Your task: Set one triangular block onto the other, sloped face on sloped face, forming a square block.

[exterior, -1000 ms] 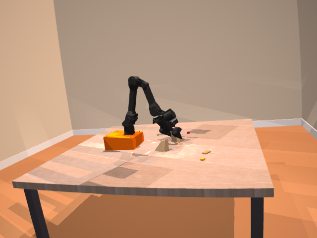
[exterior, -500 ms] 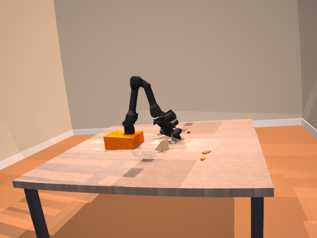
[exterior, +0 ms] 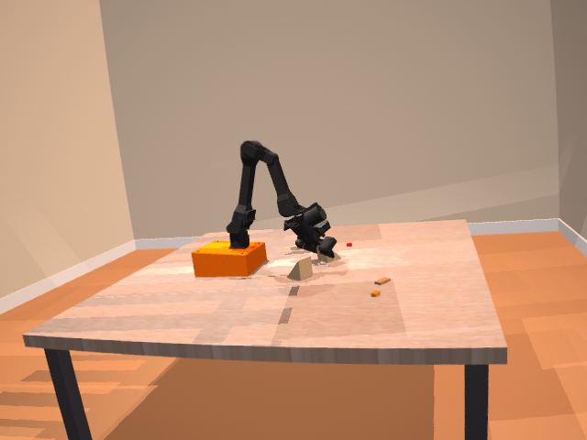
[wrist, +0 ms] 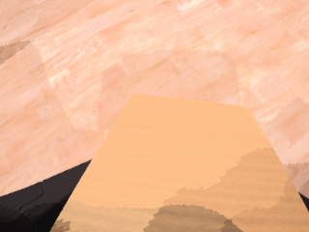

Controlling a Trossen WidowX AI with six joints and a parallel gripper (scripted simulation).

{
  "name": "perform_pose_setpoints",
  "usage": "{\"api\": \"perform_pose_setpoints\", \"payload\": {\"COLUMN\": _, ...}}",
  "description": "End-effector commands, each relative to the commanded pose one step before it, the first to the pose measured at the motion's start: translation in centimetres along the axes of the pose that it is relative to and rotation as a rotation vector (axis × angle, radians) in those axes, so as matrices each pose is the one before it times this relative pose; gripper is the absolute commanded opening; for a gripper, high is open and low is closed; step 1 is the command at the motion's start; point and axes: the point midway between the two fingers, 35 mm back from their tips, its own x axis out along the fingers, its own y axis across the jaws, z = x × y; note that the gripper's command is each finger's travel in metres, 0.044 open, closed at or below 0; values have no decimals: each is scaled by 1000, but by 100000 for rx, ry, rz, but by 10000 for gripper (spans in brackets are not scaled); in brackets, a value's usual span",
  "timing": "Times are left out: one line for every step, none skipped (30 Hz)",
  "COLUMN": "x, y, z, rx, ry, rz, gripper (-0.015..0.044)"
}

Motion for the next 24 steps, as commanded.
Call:
{"api": "perform_pose_setpoints", "payload": {"x": -116, "y": -73, "z": 154, "rx": -186, "ry": -161, "rz": -175, "gripper": 0}}
{"api": "perform_pose_setpoints", "payload": {"x": 18, "y": 26, "z": -6, "rx": 93, "ry": 649, "rz": 83, "gripper": 0}}
{"api": "perform_pose_setpoints", "payload": {"x": 9, "y": 23, "z": 52, "rx": 109, "ry": 1429, "rz": 84, "gripper": 0}}
{"api": "perform_pose_setpoints", "payload": {"x": -8, "y": 17, "z": 119, "rx": 109, "ry": 2238, "rz": 73, "gripper": 0}}
{"api": "perform_pose_setpoints", "payload": {"x": -30, "y": 12, "z": 179, "rx": 85, "ry": 2848, "rz": 48, "gripper": 0}}
{"api": "perform_pose_setpoints", "payload": {"x": -49, "y": 8, "z": 204, "rx": 50, "ry": 2979, "rz": 19, "gripper": 0}}
{"api": "perform_pose_setpoints", "payload": {"x": -56, "y": 5, "z": 200, "rx": 27, "ry": 2785, "rz": 0, "gripper": 0}}
{"api": "perform_pose_setpoints", "payload": {"x": -58, "y": 3, "z": 195, "rx": 18, "ry": 2640, "rz": -9, "gripper": 0}}
{"api": "perform_pose_setpoints", "payload": {"x": -59, "y": 2, "z": 194, "rx": 15, "ry": 2595, "rz": -12, "gripper": 0}}
{"api": "perform_pose_setpoints", "payload": {"x": -60, "y": 2, "z": 195, "rx": 15, "ry": 2590, "rz": -14, "gripper": 0}}
{"api": "perform_pose_setpoints", "payload": {"x": -61, "y": 2, "z": 195, "rx": 14, "ry": 2594, "rz": -15, "gripper": 0}}
{"api": "perform_pose_setpoints", "payload": {"x": -61, "y": 2, "z": 195, "rx": 14, "ry": 2596, "rz": -15, "gripper": 0}}
{"api": "perform_pose_setpoints", "payload": {"x": -62, "y": 2, "z": 195, "rx": 14, "ry": 2596, "rz": -15, "gripper": 0}}
{"api": "perform_pose_setpoints", "payload": {"x": -66, "y": 4, "z": 194, "rx": 2, "ry": 2592, "rz": -25, "gripper": 0}}
{"api": "perform_pose_setpoints", "payload": {"x": -64, "y": 3, "z": 194, "rx": 8, "ry": 2591, "rz": -20, "gripper": 0}}
{"api": "perform_pose_setpoints", "payload": {"x": -63, "y": 3, "z": 194, "rx": 12, "ry": 2591, "rz": -17, "gripper": 0}}
{"api": "perform_pose_setpoints", "payload": {"x": -63, "y": 3, "z": 194, "rx": 13, "ry": 2590, "rz": -16, "gripper": 0}}
{"api": "perform_pose_setpoints", "payload": {"x": -62, "y": 3, "z": 193, "rx": 14, "ry": 2589, "rz": -15, "gripper": 0}}
{"api": "perform_pose_setpoints", "payload": {"x": -62, "y": 3, "z": 193, "rx": 15, "ry": 2588, "rz": -14, "gripper": 0}}
{"api": "perform_pose_setpoints", "payload": {"x": -62, "y": 3, "z": 192, "rx": 15, "ry": 2587, "rz": -13, "gripper": 0}}
{"api": "perform_pose_setpoints", "payload": {"x": -62, "y": 3, "z": 192, "rx": 15, "ry": 2586, "rz": -13, "gripper": 0}}
{"api": "perform_pose_setpoints", "payload": {"x": -63, "y": 3, "z": 191, "rx": 15, "ry": 2586, "rz": -13, "gripper": 0}}
{"api": "perform_pose_setpoints", "payload": {"x": -63, "y": 3, "z": 191, "rx": 15, "ry": 2585, "rz": -12, "gripper": 0}}
{"api": "perform_pose_setpoints", "payload": {"x": -63, "y": 3, "z": 191, "rx": 15, "ry": 2585, "rz": -12, "gripper": 0}}
